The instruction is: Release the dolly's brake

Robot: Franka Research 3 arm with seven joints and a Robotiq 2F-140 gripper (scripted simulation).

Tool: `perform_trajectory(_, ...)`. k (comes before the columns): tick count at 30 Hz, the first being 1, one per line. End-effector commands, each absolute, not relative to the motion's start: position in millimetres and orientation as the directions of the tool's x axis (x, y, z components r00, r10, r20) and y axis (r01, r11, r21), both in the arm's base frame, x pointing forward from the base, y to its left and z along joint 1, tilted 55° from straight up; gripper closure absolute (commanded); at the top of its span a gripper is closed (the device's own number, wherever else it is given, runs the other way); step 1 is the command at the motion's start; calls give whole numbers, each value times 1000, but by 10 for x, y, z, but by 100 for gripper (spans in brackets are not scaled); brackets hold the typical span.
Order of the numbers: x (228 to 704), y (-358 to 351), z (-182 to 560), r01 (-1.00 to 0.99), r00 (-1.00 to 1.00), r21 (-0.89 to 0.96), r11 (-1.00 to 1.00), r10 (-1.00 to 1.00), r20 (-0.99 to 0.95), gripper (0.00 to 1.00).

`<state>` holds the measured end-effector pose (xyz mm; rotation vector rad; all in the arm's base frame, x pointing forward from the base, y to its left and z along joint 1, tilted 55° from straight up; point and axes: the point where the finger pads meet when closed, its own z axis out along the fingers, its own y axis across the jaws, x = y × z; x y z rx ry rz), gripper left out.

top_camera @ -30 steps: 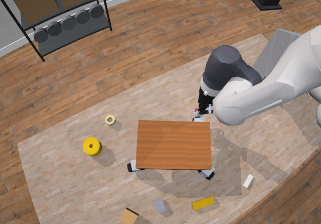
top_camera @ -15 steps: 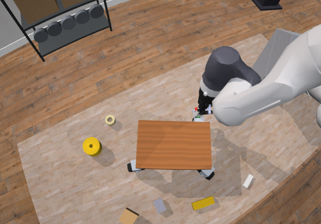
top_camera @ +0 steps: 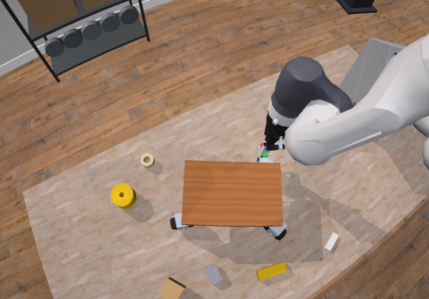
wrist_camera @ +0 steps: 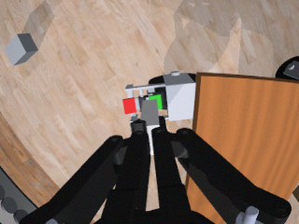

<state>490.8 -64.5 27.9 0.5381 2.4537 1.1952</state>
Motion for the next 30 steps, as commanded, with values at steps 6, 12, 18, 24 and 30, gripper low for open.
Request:
perform_trajectory(6,4737,-851,490,174,-867,804,568,476,-148,100)
perform_trajectory(12,4642,-987,607,174,-867,804,568,476,-148,100)
perform_trajectory(18,4621,-1017,632,174,-867,804,568,476,-148,100)
perform_trajectory(24,4620,-1019,634,174,-867,804,568,476,-148,100)
perform_trajectory(30,4620,-1019,634,174,-867,804,568,476,-148,100)
